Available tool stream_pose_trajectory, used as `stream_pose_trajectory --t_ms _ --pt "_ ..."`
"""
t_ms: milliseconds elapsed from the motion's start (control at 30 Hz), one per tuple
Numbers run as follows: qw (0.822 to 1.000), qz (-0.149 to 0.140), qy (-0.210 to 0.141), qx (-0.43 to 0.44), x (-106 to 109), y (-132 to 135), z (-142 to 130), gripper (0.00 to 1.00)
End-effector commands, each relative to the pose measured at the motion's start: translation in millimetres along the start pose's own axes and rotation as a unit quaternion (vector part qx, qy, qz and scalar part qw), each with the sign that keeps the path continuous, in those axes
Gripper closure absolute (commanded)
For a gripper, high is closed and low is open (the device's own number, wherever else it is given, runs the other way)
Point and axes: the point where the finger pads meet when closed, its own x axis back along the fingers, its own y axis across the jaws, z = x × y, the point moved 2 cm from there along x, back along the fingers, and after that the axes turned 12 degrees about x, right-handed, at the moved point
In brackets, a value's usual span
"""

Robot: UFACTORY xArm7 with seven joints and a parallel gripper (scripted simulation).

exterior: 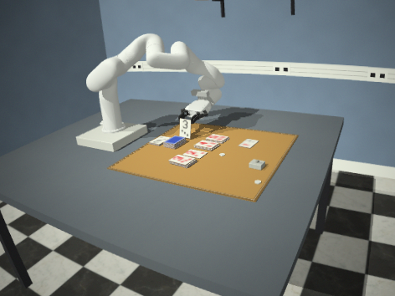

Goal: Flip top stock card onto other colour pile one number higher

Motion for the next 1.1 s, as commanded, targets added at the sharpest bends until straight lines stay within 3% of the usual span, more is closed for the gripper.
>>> stream_pose_trajectory --t_ms 0,1067 --pt "1.0 0.001 -0.001 -0.002 0.1 -1.1 -1.1 0.26" --pt "1.0 0.001 -0.001 -0.002 -1.1 -2.0 -4.0 0.26"
